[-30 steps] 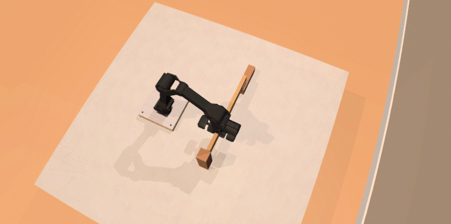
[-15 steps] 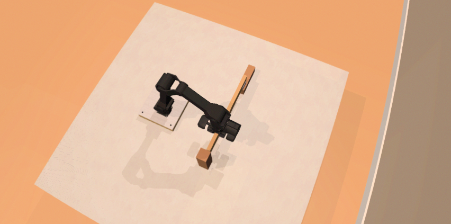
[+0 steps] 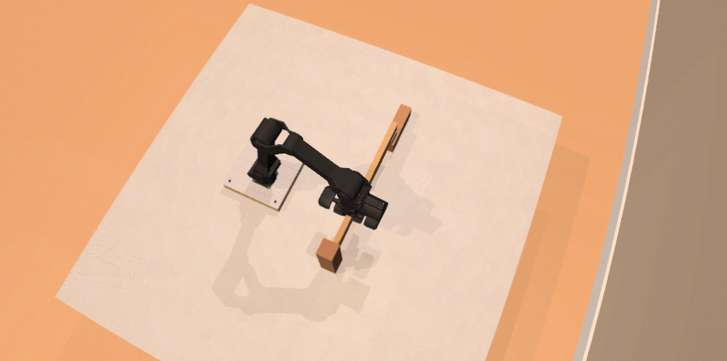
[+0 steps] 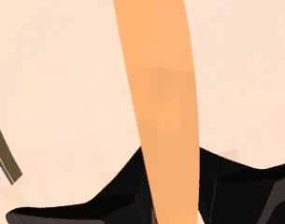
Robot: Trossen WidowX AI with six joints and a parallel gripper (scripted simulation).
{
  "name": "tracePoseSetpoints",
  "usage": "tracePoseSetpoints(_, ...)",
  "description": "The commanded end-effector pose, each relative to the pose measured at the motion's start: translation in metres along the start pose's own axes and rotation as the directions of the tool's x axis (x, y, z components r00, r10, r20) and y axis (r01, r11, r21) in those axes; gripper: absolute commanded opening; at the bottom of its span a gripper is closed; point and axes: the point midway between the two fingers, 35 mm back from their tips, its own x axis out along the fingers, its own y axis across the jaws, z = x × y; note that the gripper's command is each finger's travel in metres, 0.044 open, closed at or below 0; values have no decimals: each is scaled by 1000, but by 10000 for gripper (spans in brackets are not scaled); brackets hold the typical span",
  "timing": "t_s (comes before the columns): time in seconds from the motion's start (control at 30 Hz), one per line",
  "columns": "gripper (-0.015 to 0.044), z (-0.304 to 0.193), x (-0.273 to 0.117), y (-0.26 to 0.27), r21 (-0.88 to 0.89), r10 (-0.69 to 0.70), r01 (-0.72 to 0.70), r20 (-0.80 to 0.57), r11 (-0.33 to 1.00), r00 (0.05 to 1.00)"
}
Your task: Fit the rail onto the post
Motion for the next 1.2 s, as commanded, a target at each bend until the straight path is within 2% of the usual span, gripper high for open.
tracePoseSetpoints(0.0, 0, -2, -1, -1, -1, -6, 6, 1, 1000, 1000)
tracePoseSetpoints(1.17, 0, -6, -1, 0, -1, -6, 6, 1, 1000, 1000)
